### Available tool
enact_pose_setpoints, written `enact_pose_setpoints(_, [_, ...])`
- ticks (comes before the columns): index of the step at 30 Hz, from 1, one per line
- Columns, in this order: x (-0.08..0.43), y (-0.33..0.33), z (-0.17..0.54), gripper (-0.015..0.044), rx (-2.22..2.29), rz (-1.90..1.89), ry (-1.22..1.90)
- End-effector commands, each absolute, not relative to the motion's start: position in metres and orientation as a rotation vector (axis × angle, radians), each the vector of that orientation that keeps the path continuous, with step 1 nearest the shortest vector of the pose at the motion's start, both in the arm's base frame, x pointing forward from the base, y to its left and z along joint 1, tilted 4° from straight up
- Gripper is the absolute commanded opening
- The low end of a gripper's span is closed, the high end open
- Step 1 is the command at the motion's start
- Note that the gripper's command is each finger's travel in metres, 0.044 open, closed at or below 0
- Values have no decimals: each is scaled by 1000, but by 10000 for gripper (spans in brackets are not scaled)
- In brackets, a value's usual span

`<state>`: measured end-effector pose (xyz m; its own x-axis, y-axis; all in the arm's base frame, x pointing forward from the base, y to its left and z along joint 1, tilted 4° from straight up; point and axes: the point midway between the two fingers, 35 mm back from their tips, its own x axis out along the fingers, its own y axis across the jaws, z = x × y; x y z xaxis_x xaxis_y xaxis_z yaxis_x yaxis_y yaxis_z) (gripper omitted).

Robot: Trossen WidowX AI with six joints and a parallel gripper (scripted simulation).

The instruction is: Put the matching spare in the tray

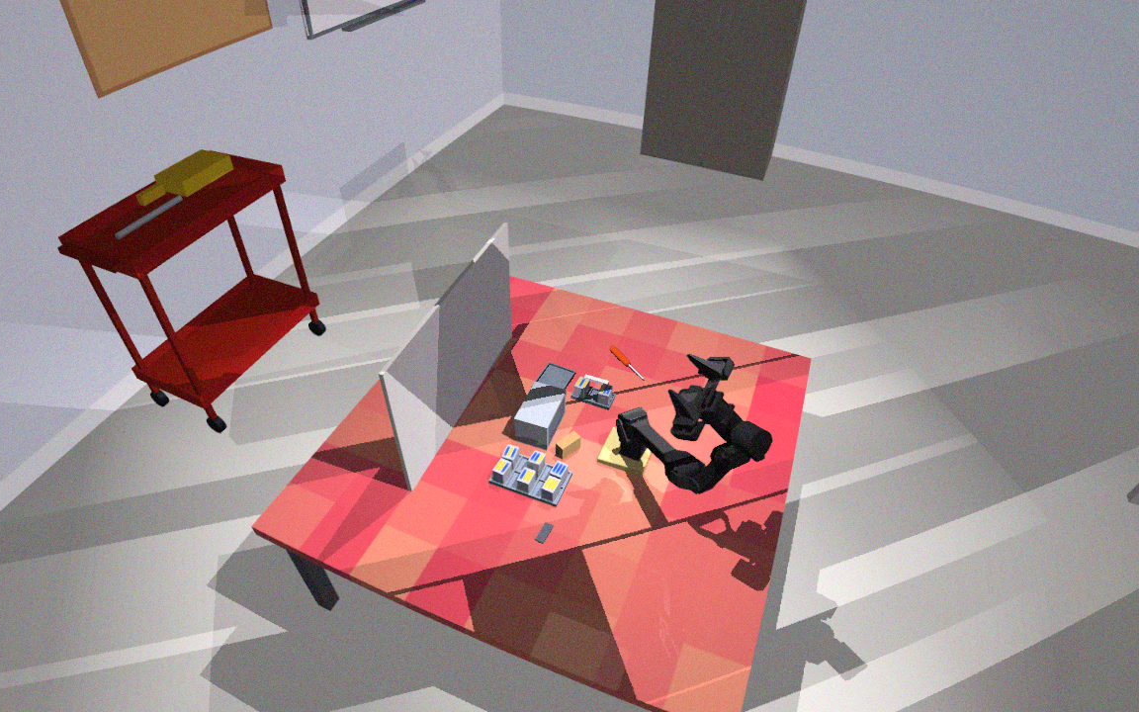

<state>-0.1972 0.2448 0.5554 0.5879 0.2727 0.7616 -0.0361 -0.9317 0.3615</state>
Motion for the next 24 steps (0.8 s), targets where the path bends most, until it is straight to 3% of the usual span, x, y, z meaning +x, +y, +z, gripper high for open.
enact_pose_setpoints(1, [-197, 245, 555, 426, 2481, 1274, 192])
enact_pose_setpoints(10, [-184, 228, 567, 440, 2587, 1266, 206])
enact_pose_setpoints(24, [-33, 82, 618, 440, 3693, 980, 400])
